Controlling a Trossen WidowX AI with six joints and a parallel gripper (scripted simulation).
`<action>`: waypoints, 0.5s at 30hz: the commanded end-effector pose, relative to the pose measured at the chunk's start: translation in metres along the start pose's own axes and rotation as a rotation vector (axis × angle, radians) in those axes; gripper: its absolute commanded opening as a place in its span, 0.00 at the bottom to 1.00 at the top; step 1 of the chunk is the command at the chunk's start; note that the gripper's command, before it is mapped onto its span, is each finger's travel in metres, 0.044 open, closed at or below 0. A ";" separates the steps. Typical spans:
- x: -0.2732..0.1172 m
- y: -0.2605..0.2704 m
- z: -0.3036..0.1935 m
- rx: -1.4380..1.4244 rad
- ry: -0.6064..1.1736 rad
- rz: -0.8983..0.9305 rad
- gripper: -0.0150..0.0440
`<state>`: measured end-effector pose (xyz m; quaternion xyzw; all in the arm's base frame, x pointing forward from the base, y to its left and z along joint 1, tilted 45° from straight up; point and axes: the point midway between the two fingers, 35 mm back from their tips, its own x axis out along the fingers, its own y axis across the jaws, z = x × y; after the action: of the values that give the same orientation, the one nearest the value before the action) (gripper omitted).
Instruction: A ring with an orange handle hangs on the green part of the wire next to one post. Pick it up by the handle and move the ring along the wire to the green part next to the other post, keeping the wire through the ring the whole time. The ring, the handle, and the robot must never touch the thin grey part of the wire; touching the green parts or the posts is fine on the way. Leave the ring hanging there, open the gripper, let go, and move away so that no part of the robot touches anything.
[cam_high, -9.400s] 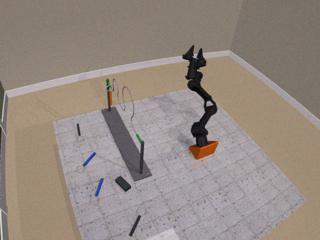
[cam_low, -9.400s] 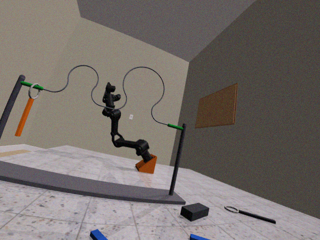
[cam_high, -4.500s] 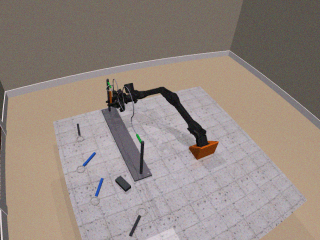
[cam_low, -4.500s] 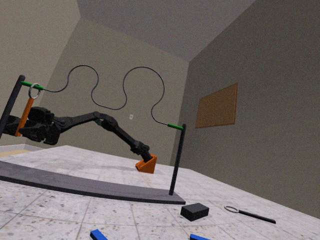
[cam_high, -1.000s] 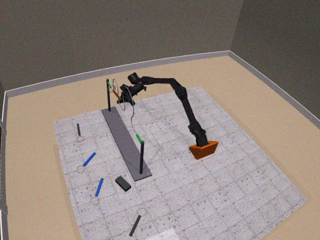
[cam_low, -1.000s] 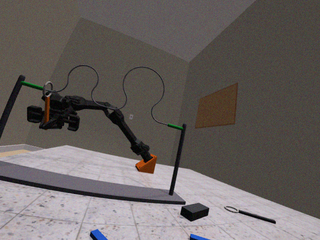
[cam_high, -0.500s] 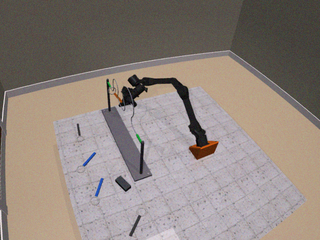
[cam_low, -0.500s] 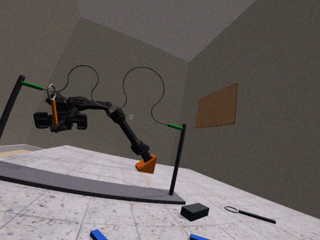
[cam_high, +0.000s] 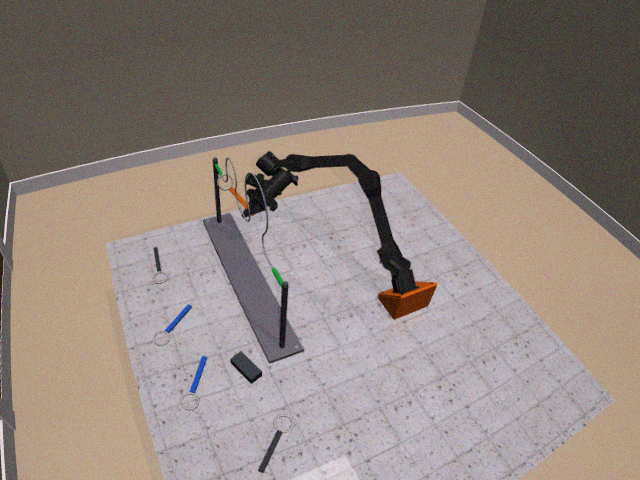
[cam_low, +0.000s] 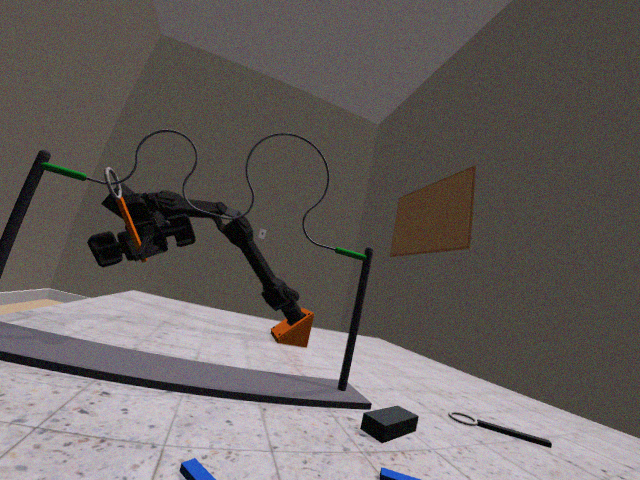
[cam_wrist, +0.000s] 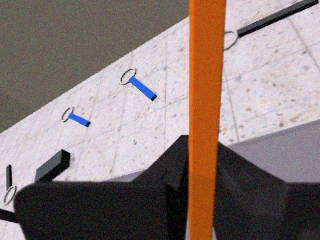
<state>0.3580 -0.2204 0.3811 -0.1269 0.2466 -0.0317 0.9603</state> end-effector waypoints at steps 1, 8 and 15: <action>-0.001 0.017 0.001 0.085 -0.004 0.057 0.00; -0.002 0.036 0.004 0.203 -0.004 0.124 0.00; -0.005 0.055 0.008 0.322 -0.005 0.190 0.00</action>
<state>0.3579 -0.1785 0.3761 0.0146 0.2475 0.0059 0.9688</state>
